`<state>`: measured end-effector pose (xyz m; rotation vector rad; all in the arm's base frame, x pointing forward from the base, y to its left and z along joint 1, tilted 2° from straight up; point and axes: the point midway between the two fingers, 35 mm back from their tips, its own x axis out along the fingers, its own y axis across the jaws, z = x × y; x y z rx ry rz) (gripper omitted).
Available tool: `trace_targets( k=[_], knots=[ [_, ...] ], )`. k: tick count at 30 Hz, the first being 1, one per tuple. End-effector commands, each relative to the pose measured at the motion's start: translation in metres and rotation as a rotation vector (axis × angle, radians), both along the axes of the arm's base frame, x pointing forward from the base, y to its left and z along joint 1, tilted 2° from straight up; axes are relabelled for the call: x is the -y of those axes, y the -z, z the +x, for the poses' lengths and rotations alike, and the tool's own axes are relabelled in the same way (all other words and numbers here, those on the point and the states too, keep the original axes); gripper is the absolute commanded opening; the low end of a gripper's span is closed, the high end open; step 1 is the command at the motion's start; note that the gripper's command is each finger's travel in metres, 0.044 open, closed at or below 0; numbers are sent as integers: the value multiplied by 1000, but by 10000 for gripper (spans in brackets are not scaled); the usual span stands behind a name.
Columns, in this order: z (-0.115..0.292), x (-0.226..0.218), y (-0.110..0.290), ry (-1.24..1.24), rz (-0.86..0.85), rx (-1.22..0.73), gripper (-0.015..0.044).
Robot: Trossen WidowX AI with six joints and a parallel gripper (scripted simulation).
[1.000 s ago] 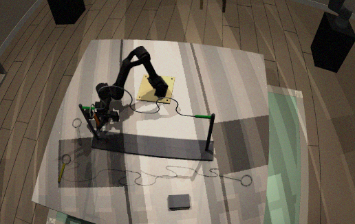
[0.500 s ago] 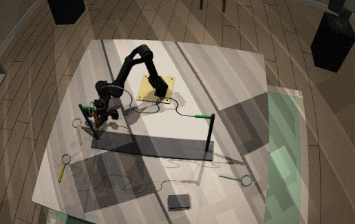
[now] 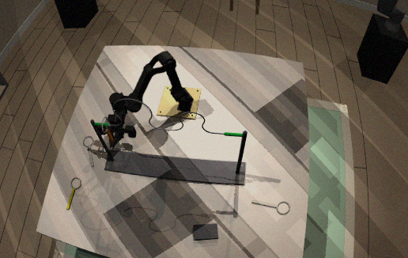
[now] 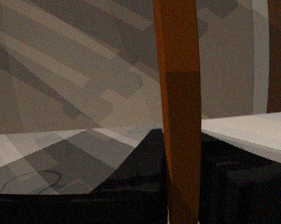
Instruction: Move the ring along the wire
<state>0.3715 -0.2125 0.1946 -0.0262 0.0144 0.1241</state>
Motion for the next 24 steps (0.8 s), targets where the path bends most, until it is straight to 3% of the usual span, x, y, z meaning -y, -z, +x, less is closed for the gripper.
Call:
trace_targets(
  k=[1,24],
  knots=[
    [0,1,-1,3,-1,1,-150],
    [-2,-18,-1,2,4,0,-150]
  ],
)
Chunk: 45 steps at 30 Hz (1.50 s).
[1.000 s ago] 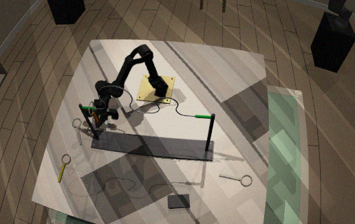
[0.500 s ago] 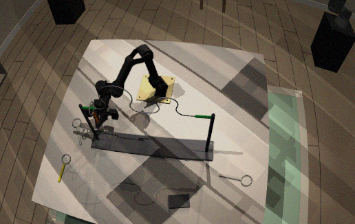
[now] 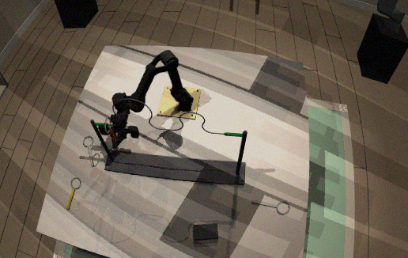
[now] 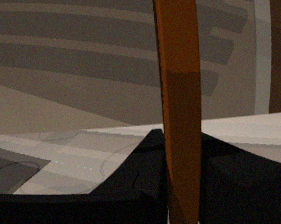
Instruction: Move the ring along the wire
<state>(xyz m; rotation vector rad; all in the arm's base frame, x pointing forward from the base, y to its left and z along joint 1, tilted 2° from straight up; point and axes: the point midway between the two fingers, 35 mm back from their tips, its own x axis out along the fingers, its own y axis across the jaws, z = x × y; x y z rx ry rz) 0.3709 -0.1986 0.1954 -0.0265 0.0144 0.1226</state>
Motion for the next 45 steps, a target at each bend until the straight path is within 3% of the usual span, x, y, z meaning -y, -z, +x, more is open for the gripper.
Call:
trace_targets(
  k=[1,22,45],
  knots=[
    [-1,-5,0,1,5,-1,-150],
    [-5,-37,0,1,97,-12,-150],
    [-13,-109,-19,5,510,-62,-150]
  ],
)
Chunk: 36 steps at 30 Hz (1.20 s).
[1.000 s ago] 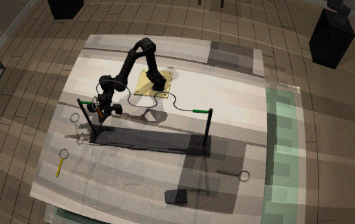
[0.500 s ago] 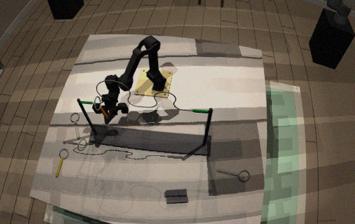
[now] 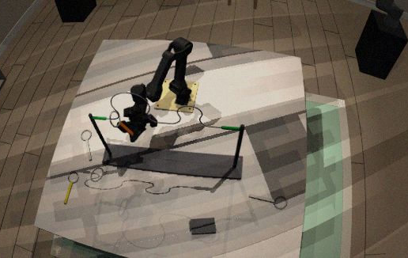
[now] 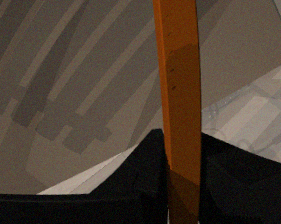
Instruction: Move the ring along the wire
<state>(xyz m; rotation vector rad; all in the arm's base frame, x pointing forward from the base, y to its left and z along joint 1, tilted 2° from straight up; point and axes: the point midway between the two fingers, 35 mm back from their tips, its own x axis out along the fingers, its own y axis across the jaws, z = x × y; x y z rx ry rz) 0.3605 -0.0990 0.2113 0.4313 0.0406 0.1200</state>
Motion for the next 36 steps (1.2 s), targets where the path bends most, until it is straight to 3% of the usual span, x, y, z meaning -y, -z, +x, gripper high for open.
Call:
trace_targets(
  k=[1,36],
  knots=[
    [-3,-13,-5,1,78,-11,-150],
    [-56,-63,-79,-260,605,-371,-150]
  ],
)
